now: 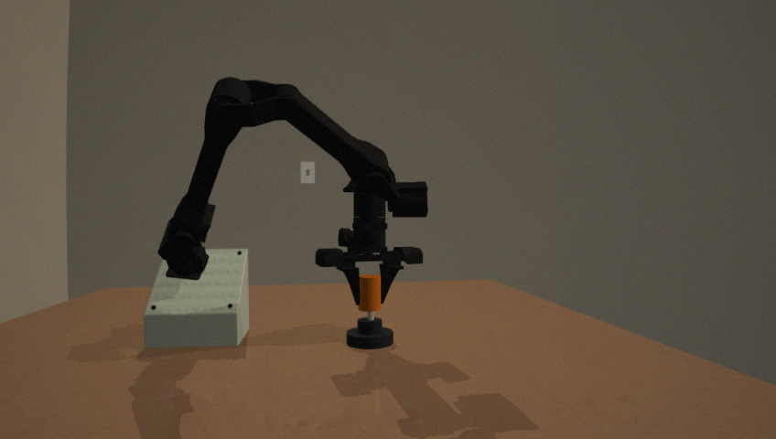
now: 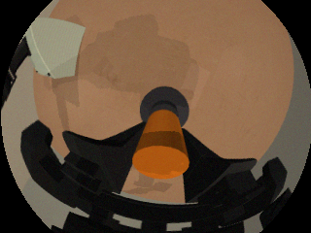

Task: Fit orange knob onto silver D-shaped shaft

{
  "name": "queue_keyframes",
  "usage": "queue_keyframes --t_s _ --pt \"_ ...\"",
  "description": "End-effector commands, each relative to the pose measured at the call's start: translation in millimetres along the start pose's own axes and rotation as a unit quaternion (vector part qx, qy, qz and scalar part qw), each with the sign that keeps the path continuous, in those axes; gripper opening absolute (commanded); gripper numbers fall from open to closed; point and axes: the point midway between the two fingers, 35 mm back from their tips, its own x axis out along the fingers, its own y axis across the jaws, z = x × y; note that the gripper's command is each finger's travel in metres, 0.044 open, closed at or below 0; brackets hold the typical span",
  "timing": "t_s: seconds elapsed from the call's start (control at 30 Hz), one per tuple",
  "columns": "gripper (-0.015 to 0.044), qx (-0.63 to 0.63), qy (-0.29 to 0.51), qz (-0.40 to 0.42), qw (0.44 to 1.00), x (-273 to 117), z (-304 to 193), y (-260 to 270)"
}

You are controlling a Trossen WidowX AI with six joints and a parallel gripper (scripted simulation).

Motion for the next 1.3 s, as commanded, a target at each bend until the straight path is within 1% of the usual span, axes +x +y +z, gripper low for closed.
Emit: queue_keyframes --t_s 0.0,1.0,1.27 --pt "0.0 -0.001 0.001 -0.003 1.0 -1.3 -1.9 -2.2" --pt "0.0 -0.001 0.001 -0.003 1.0 1.7 -0.5 0.5" --pt "0.0 -0.013 0.001 -0.003 1.0 -3.4 -0.9 -1.6"
